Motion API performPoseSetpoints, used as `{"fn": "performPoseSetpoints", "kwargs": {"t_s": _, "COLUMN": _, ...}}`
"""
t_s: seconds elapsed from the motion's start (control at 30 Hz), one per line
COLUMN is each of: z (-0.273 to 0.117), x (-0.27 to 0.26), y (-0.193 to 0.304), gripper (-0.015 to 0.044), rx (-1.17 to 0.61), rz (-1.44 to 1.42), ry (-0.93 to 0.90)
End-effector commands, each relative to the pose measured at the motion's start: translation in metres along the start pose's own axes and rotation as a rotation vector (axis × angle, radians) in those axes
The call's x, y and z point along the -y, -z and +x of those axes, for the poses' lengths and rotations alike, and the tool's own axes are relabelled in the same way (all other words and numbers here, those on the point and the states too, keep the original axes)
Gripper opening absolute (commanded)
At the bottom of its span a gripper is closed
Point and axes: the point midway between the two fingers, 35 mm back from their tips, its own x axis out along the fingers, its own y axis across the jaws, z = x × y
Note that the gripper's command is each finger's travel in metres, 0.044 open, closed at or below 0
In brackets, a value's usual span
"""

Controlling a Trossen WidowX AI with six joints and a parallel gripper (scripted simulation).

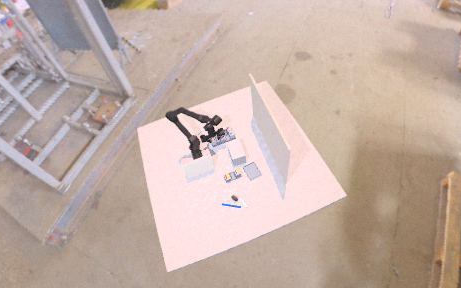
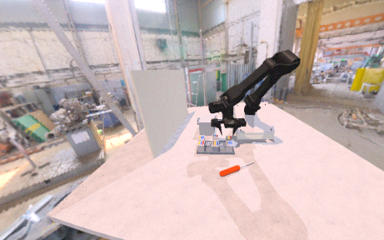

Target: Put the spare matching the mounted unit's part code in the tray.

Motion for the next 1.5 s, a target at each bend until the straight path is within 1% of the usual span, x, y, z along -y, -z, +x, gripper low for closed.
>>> {"fn": "performPoseSetpoints", "kwargs": {"t_s": 0.0, "z": 0.007, "x": -0.002, "y": 0.002, "gripper": 0.0300, "rx": -0.005, "rz": 0.007, "ry": -0.005}}
{"fn": "performPoseSetpoints", "kwargs": {"t_s": 0.6, "z": 0.035, "x": -0.006, "y": 0.001, "gripper": 0.0300, "rx": 0.005, "rz": 0.010, "ry": -0.005}}
{"fn": "performPoseSetpoints", "kwargs": {"t_s": 0.87, "z": 0.036, "x": -0.007, "y": 0.001, "gripper": 0.0300, "rx": 0.005, "rz": 0.010, "ry": -0.005}}
{"fn": "performPoseSetpoints", "kwargs": {"t_s": 1.03, "z": 0.035, "x": -0.006, "y": 0.000, "gripper": 0.0169, "rx": 0.008, "rz": 0.005, "ry": -0.005}}
{"fn": "performPoseSetpoints", "kwargs": {"t_s": 1.27, "z": 0.035, "x": -0.006, "y": 0.000, "gripper": 0.0122, "rx": 0.008, "rz": 0.005, "ry": -0.005}}
{"fn": "performPoseSetpoints", "kwargs": {"t_s": 1.4, "z": 0.035, "x": -0.006, "y": 0.000, "gripper": 0.0017, "rx": 0.008, "rz": 0.005, "ry": -0.005}}
{"fn": "performPoseSetpoints", "kwargs": {"t_s": 1.43, "z": 0.035, "x": -0.006, "y": 0.000, "gripper": 0.0000, "rx": 0.008, "rz": 0.005, "ry": -0.005}}
{"fn": "performPoseSetpoints", "kwargs": {"t_s": 1.47, "z": 0.035, "x": -0.006, "y": 0.000, "gripper": 0.0000, "rx": 0.008, "rz": 0.005, "ry": -0.005}}
